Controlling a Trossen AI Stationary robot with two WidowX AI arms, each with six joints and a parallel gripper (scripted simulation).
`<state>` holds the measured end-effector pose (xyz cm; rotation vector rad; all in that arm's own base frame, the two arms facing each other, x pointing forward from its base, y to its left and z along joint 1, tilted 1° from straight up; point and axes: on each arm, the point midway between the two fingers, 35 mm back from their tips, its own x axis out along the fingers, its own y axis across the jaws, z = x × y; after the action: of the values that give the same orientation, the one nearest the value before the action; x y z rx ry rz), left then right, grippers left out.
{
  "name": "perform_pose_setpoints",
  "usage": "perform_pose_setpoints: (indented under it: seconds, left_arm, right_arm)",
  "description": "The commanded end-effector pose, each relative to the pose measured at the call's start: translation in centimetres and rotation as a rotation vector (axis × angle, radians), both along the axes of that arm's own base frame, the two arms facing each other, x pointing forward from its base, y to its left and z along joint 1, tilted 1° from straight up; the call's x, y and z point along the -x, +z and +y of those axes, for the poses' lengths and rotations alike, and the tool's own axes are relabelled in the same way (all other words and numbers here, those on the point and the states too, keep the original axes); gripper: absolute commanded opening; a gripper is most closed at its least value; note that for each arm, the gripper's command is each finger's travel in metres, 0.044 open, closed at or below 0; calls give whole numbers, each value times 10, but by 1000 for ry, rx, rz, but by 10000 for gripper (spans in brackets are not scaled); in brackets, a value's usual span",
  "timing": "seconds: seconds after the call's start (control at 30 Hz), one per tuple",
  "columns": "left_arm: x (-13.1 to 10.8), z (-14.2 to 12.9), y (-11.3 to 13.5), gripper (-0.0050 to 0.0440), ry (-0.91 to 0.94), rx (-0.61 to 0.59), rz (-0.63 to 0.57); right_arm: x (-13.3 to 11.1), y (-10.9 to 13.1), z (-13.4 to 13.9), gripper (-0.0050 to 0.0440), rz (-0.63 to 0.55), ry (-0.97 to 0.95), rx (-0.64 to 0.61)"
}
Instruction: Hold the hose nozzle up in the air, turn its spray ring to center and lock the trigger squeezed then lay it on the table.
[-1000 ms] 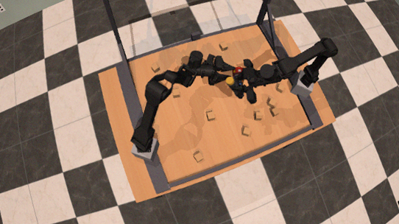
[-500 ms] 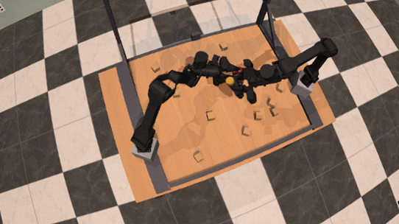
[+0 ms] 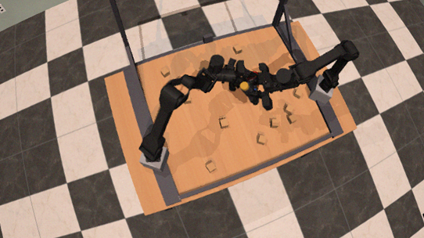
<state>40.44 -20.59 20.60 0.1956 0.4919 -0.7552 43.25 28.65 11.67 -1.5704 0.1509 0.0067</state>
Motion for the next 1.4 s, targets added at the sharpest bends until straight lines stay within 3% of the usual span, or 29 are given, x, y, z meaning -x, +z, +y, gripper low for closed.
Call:
perform_pose_setpoints:
  seconds: [0.0,0.53,0.57,0.97,1.37]
  left_arm:
    - [-1,-1,21,170,-1,24,-45]
    - [-1,-1,21,170,-1,24,-45]
    - [-1,-1,21,170,-1,24,-45]
    - [-1,-1,21,170,-1,24,-45]
    - [-1,-1,21,170,-1,24,-45]
  right_arm:
    - [-2,7,1,0,-10,2,-8]
    - [-2,8,1,0,19,2,-11]
    - [-1,11,1,0,75,2,-18]
    - [-3,20,2,0,257,6,-40]
    - [-3,17,2,0,225,7,-33]
